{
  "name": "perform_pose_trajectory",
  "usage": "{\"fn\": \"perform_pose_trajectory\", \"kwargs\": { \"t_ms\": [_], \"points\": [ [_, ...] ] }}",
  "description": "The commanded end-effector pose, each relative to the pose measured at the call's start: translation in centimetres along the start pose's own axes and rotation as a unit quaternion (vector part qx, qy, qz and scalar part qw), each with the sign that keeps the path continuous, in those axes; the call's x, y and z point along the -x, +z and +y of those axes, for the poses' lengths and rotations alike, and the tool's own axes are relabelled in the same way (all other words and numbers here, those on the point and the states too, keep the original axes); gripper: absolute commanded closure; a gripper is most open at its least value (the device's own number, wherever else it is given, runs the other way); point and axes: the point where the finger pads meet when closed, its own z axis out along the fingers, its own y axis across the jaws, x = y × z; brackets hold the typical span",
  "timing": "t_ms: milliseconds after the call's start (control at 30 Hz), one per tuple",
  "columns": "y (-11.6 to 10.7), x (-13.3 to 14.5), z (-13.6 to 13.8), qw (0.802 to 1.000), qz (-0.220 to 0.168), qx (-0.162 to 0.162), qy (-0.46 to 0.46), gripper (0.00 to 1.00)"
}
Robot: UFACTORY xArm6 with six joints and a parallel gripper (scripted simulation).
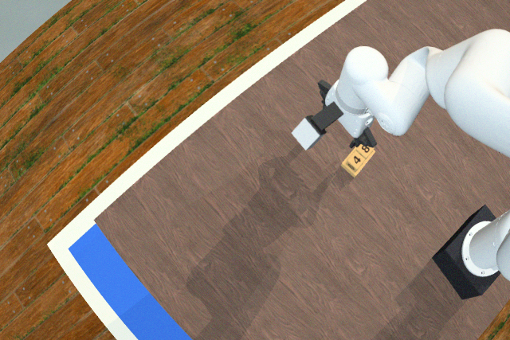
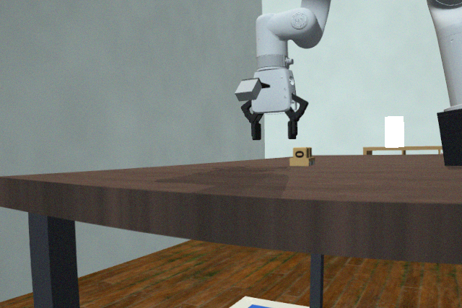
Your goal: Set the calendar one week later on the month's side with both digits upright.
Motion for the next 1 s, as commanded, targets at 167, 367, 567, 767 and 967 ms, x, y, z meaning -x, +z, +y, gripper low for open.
{"fn": "perform_pose_trajectory", "kwargs": {
  "t_ms": [167,367,567,767,967],
  "points": [
    [-0.1,2.0,0.5,0.995,-0.001,0.002,0.098,0.0],
    [-0.1,2.3,0.5,0.993,-0.001,0.002,0.121,0.0],
    [-0.1,2.6,0.6,0.98,-0.001,0.002,0.199,0.0],
    [-0.1,4.5,0.9,0.974,-0.001,0.002,0.227,0.0],
    [-0.1,4.5,0.9,0.974,-0.001,0.002,0.227,0.0]
  ]
}}
